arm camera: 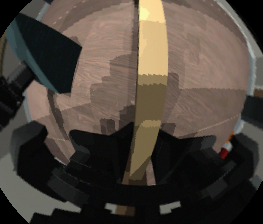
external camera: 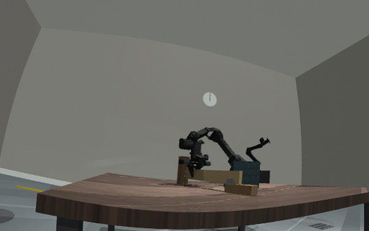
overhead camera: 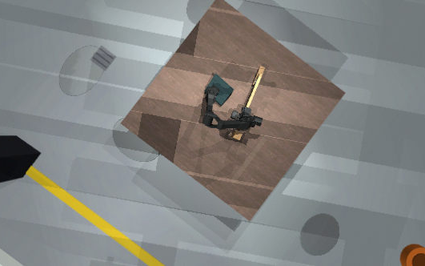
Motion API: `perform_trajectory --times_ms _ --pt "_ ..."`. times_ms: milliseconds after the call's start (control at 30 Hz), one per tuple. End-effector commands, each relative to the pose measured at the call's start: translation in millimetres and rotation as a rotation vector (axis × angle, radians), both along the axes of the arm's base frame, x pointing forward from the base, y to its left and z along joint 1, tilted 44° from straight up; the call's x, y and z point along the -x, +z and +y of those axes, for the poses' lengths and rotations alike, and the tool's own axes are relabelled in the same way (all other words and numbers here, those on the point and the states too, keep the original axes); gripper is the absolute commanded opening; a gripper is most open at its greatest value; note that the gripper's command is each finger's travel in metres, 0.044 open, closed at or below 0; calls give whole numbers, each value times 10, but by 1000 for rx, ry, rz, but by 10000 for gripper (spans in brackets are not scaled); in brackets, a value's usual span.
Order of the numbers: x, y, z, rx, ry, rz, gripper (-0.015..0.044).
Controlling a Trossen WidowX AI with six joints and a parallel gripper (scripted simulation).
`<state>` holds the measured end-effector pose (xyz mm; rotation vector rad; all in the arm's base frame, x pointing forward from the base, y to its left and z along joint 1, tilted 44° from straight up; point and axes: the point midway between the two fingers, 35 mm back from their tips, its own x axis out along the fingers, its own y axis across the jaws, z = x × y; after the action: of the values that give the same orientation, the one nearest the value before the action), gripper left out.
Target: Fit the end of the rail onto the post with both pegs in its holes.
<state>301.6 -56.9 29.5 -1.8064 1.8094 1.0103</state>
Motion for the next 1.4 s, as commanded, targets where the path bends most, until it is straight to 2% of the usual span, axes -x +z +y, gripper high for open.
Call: perform_trajectory --times_ms 0,1367 --pt "-24 23 5 -5 5 -2 0" --pt "-59 103 -89 -4 5 -2 0"
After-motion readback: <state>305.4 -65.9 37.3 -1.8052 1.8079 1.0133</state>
